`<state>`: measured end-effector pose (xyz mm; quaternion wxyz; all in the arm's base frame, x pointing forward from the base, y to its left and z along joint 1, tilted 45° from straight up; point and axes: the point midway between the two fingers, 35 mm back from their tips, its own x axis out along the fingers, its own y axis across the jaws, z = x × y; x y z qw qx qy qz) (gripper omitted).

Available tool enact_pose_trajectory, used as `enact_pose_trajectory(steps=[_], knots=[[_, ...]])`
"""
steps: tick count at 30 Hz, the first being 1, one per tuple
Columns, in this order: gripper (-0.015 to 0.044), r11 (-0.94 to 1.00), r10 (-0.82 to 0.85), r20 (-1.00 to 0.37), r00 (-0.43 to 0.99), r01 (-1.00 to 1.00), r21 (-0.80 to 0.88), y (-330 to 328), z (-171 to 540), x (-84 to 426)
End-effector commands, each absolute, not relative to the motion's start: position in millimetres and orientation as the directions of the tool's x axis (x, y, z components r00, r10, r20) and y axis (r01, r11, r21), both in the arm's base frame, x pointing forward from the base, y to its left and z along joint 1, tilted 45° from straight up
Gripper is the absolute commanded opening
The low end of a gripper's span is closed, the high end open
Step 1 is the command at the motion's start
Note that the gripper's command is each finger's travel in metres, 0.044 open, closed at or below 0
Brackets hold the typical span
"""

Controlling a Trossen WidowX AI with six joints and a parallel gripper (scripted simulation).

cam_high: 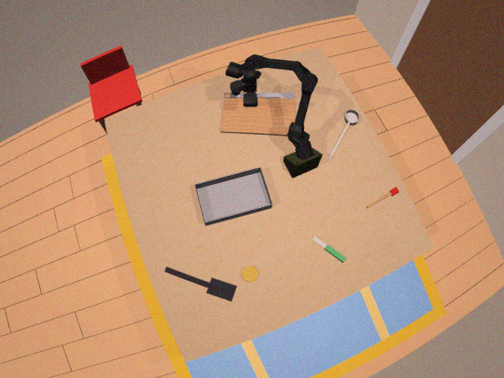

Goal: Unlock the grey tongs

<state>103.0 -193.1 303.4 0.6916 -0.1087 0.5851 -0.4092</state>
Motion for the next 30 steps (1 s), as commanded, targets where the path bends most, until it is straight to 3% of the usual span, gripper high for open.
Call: enact_pose_trajectory(steps=[1,12,30], knots=[[-0.0150,0.605,-0.712,-0.702,-0.014,0.495,-0.624,-190.5,311.7,86.7],[-0.0150,0.603,-0.728,-0.686,0.005,0.482,-0.636,-187.1,314.5,87.8],[-0.0150,0.562,-0.827,-0.508,0.240,0.358,-0.746,-151.8,338.0,96.8]])
